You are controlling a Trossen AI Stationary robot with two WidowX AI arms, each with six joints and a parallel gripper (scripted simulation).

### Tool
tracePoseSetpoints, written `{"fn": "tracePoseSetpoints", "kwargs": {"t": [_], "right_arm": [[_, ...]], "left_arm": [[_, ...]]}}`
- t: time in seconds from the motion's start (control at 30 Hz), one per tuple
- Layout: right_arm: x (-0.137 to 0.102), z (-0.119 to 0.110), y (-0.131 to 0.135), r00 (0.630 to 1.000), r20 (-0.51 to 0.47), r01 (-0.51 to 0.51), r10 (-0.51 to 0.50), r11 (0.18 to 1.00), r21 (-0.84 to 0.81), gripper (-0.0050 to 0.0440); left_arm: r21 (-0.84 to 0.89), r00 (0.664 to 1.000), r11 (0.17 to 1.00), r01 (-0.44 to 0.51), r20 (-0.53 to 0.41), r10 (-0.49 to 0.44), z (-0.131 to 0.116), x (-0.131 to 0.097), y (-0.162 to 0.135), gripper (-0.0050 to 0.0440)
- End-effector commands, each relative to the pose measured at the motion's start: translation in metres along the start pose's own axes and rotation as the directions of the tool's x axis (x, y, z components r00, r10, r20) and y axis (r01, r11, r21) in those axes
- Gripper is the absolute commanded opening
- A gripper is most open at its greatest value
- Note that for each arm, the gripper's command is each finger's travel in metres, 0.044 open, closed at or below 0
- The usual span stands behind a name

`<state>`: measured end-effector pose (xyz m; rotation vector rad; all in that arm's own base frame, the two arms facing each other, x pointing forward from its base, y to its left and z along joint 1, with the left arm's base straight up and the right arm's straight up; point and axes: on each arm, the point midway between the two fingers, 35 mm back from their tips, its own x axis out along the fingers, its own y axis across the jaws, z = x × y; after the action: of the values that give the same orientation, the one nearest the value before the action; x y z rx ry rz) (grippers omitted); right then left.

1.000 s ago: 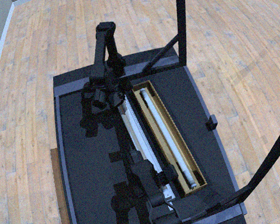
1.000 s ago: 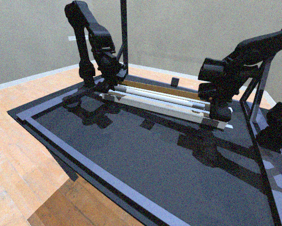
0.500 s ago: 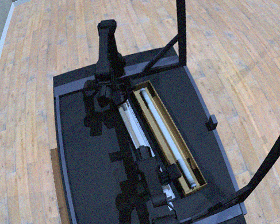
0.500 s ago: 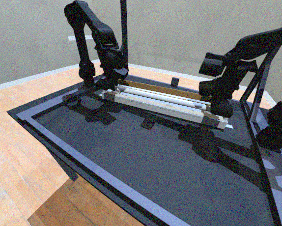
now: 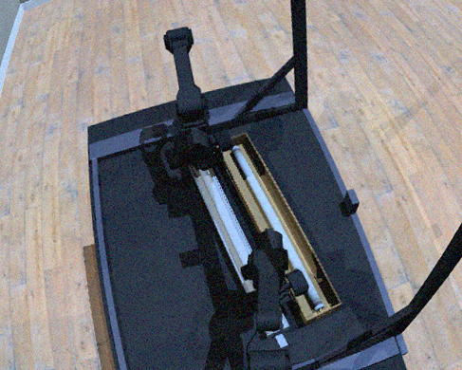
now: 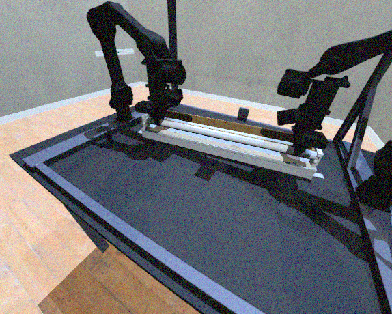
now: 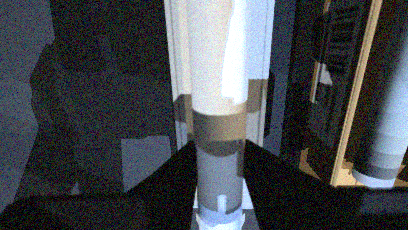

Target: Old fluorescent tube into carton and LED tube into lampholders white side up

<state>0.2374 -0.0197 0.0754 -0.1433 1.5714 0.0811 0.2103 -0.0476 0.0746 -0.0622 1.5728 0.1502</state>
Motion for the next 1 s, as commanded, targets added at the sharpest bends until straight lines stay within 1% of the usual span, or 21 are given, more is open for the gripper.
{"fn": "tracePoseSetpoints", "kwargs": {"t": [0.0, 0.17, 0.23, 0.37, 0.43, 0.9, 0.97], "right_arm": [[-0.0046, 0.0020, 0.0036, 0.995, 0.026, 0.101, -0.101, 0.995, 0.002, 0.0078], [-0.0041, 0.0019, 0.0069, 0.978, 0.026, 0.206, -0.206, 0.979, 0.004, 0.0078], [-0.0041, 0.0019, 0.0069, 0.978, 0.026, 0.206, -0.206, 0.979, 0.004, 0.0078], [-0.0034, 0.0018, 0.0097, 0.955, 0.026, 0.294, -0.294, 0.956, 0.006, 0.0078], [-0.0032, 0.0018, 0.0104, 0.947, 0.026, 0.320, -0.320, 0.948, 0.007, 0.0078], [-0.0031, 0.0018, 0.0108, 0.944, 0.026, 0.329, -0.329, 0.944, 0.007, 0.0078], [-0.0031, 0.0018, 0.0108, 0.944, 0.026, 0.329, -0.329, 0.944, 0.007, 0.0126]], "left_arm": [[-0.005, 0.995, 0.995, -0.102, 0.014, 0.102, 0.0046, -0.0038, -0.0042, 0.0080], [-0.006, 0.981, 0.981, -0.192, 0.014, 0.192, 0.0046, -0.0035, -0.0069, 0.0080], [-0.006, 0.981, 0.981, -0.192, 0.014, 0.192, 0.0046, -0.0035, -0.0069, 0.0080], [-0.007, 0.963, 0.963, -0.270, 0.013, 0.270, 0.0047, -0.0029, -0.0091, 0.0080], [-0.007, 0.955, 0.956, -0.295, 0.013, 0.295, 0.0047, -0.0028, -0.0098, 0.0080], [-0.007, 0.952, 0.952, -0.305, 0.013, 0.305, 0.0047, -0.0027, -0.0102, 0.0080], [-0.007, 0.952, 0.952, -0.305, 0.013, 0.305, 0.0047, -0.0027, -0.0102, 0.0128]]}}
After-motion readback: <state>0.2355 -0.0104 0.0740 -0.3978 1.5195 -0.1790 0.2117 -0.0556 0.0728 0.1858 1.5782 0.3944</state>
